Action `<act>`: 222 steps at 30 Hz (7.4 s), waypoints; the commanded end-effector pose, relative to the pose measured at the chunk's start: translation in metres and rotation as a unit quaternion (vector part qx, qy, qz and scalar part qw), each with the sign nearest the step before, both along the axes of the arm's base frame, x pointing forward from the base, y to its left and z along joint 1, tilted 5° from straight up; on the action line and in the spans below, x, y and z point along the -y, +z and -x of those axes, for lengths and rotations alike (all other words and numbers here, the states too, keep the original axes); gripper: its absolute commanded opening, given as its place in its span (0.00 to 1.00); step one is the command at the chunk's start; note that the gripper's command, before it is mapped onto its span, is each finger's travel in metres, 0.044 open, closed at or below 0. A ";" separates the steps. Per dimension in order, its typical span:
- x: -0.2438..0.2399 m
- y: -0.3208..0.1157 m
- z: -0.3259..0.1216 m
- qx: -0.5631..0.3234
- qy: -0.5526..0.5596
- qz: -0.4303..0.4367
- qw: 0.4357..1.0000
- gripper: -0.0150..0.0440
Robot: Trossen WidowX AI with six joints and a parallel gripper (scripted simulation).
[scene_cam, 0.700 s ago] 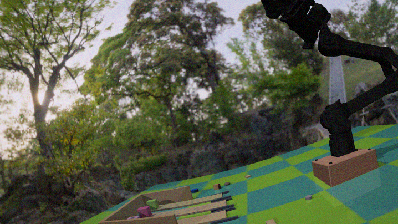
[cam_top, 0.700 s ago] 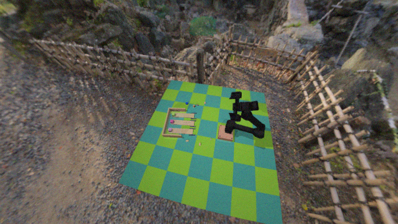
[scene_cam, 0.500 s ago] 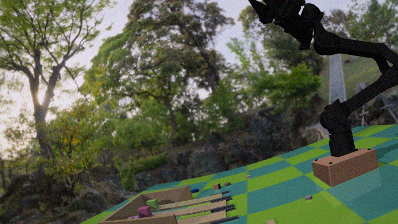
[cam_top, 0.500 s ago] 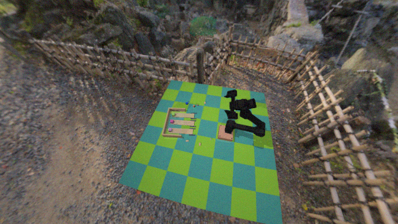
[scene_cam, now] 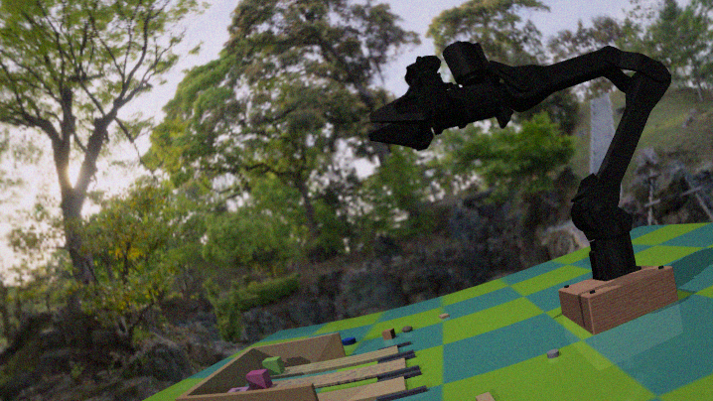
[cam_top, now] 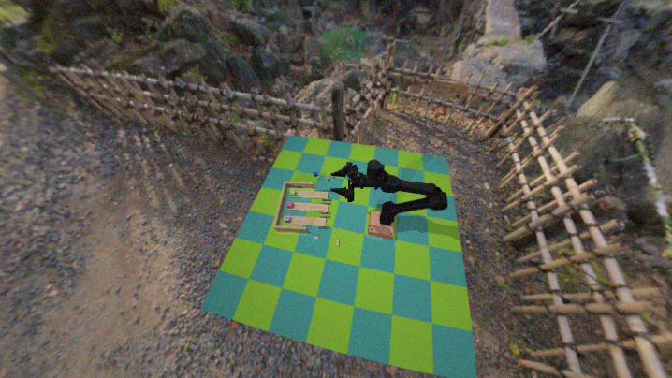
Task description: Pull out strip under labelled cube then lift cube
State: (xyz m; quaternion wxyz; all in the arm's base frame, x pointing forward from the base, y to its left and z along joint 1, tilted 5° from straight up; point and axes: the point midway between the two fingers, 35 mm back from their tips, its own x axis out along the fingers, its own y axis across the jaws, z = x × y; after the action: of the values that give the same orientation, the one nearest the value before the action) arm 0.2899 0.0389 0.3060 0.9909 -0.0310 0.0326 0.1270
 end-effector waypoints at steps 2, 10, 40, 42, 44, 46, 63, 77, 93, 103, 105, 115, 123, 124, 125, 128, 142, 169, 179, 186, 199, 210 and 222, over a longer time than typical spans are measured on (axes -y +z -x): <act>0.008 -0.069 -0.026 -0.143 -0.062 0.007 0.988 0.93; 0.017 -0.136 -0.032 -0.270 -0.124 0.046 0.954 0.93; -0.022 -0.192 -0.073 -0.513 -0.082 0.106 0.848 0.35; -0.028 -0.205 -0.077 -0.552 -0.076 0.118 0.822 0.26; -0.035 -0.218 -0.080 -0.589 -0.070 0.129 0.795 0.25; -0.042 -0.231 -0.082 -0.625 -0.066 0.141 0.765 0.25; -0.052 -0.258 -0.085 -0.667 -0.061 0.156 0.726 0.25; -0.052 -0.282 -0.086 -0.667 -0.061 0.156 0.726 0.25; -0.052 -0.308 -0.086 -0.667 -0.061 0.156 0.726 0.25; -0.052 -0.318 -0.085 -0.667 -0.061 0.156 0.726 0.25; -0.052 -0.318 -0.085 -0.667 -0.061 0.156 0.726 0.25; -0.052 -0.318 -0.085 -0.667 -0.061 0.156 0.726 0.25; -0.052 -0.319 -0.085 -0.667 -0.061 0.156 0.726 0.25; -0.052 -0.319 -0.085 -0.667 -0.061 0.156 0.726 0.25; -0.052 -0.319 -0.085 -0.667 -0.061 0.156 0.726 0.25; -0.052 -0.319 -0.085 -0.667 -0.061 0.156 0.726 0.25; -0.052 -0.320 -0.085 -0.667 -0.061 0.156 0.726 0.25; -0.052 -0.323 -0.085 -0.667 -0.061 0.156 0.726 0.25; -0.052 -0.324 -0.086 -0.667 -0.061 0.156 0.726 0.25; -0.052 -0.324 -0.084 -0.667 -0.061 0.156 0.726 0.25; -0.047 -0.325 -0.064 -0.668 -0.061 0.156 0.725 0.25; -0.043 -0.325 -0.047 -0.668 -0.061 0.157 0.725 0.25; -0.039 -0.326 -0.030 -0.669 -0.061 0.157 0.724 0.25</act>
State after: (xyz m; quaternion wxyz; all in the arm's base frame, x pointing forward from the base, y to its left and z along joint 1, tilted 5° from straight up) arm 0.3318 0.0807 -0.0137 0.7088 -0.0917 0.6976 0.0497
